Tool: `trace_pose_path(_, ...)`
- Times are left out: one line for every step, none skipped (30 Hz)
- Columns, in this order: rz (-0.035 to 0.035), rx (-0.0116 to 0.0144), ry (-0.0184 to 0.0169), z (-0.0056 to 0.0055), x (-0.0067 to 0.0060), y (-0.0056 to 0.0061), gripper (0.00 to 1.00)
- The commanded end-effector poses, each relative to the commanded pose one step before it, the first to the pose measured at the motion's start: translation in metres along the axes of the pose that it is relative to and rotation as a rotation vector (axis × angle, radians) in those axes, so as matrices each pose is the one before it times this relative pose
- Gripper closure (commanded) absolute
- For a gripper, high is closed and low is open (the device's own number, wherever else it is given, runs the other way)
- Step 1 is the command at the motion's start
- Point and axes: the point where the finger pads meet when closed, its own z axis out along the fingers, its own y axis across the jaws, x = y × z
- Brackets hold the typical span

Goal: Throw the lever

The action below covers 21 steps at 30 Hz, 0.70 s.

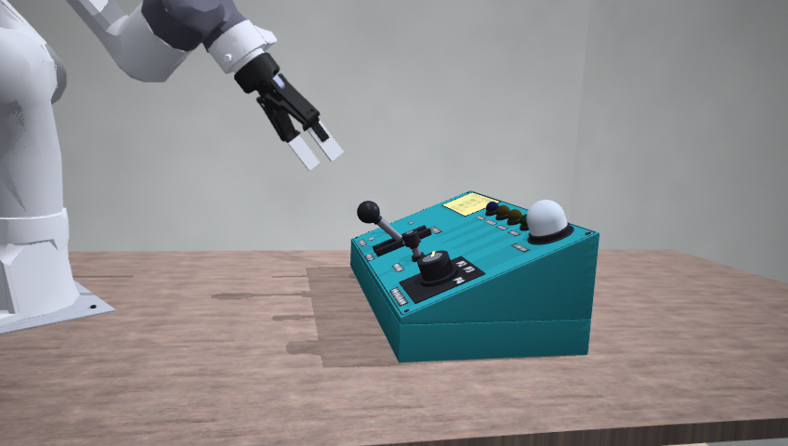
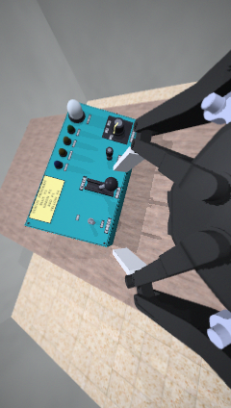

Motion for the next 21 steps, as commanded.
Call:
trace_pose_path(0.00732,0.00145,0.00155,-0.00022,-0.00006,-0.00045,0.0)
trace_pose_path(0.0,0.0,0.0,0.0,0.0,0.0,0.0)
trace_pose_path(0.0,0.0,0.0,0.0,0.0,0.0,0.0)
trace_pose_path(0.0,0.0,0.0,0.0,0.0,0.0,0.0)
trace_pose_path(0.0,0.0,0.0,0.0,0.0,0.0,0.0)
trace_pose_path(0.0,0.0,0.0,0.0,0.0,0.0,0.0)
trace_pose_path(0.0,0.0,0.0,0.0,0.0,0.0,0.0)
trace_pose_path(0.0,0.0,0.0,0.0,0.0,0.0,0.0)
trace_pose_path(0.0,0.0,0.0,0.0,0.0,0.0,0.0)
trace_pose_path(0.0,0.0,0.0,0.0,0.0,0.0,0.0)
trace_pose_path(0.0,0.0,0.0,0.0,0.0,0.0,0.0)
trace_pose_path(0.0,0.0,0.0,0.0,0.0,0.0,0.0)
trace_pose_path(0.0,0.0,0.0,0.0,0.0,0.0,0.0)
trace_pose_path(0.0,-0.00006,0.0,0.00001,0.00003,0.00021,0.0)
trace_pose_path(0.0,0.0,0.0,0.0,0.0,0.0,0.0)
trace_pose_path(0.0,0.0,0.0,0.0,0.0,0.0,0.0)
trace_pose_path(0.00001,-0.00036,0.00002,0.00005,0.00018,0.00138,0.0)
trace_pose_path(0.00003,-0.00087,0.00003,0.00012,0.00042,0.00341,0.0)
trace_pose_path(0.00006,-0.00148,0.00004,0.0002,0.00065,0.00601,0.0)
trace_pose_path(0.00009,-0.00209,0.00002,0.00029,0.00077,0.00889,0.0)
trace_pose_path(0.00012,-0.00257,-0.00005,0.00037,0.00066,0.01179,0.0)
